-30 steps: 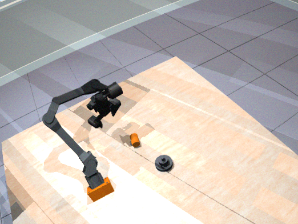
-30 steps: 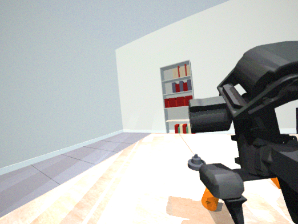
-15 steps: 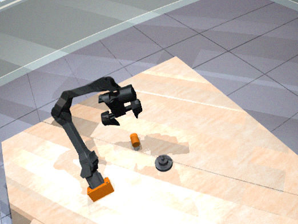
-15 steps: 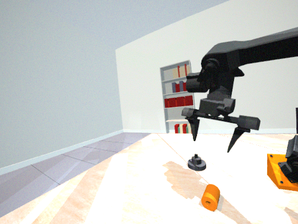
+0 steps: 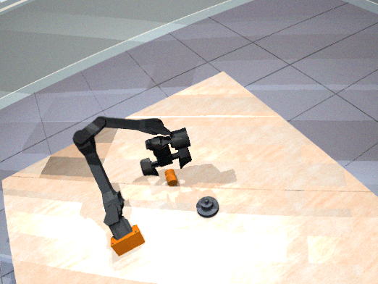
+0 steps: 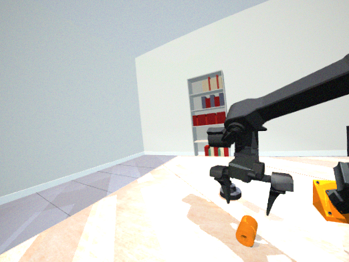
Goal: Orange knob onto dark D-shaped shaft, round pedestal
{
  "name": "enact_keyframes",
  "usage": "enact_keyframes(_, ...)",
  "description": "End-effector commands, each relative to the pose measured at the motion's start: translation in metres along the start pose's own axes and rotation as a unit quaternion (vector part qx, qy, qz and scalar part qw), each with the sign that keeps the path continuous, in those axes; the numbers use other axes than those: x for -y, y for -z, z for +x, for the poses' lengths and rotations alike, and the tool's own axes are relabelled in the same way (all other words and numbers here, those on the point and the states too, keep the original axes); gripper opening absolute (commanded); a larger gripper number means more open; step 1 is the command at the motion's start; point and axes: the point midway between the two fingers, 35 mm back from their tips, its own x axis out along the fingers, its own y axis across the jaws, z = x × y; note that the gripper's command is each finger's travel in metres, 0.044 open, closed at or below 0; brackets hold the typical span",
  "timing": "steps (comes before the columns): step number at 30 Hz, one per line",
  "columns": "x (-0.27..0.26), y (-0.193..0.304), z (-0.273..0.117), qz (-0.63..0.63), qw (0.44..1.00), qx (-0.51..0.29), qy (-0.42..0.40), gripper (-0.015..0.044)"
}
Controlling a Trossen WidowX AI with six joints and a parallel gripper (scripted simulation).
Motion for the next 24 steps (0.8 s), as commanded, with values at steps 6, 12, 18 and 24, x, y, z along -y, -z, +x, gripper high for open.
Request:
enact_keyframes(6, -0.002, 0.002, 0.019, 0.000, 1.000, 0.002, -0.003, 0.0440)
enact_keyframes(12, -0.001, 0.004, 0.028, 0.000, 1.000, 0.001, -0.003, 0.0440)
enact_keyframes(18, -0.001, 0.006, 0.037, 0.000, 1.000, 0.001, -0.002, 0.0440)
enact_keyframes(24, -0.002, 0.007, 0.047, 0.000, 1.000, 0.002, -0.003, 0.0440)
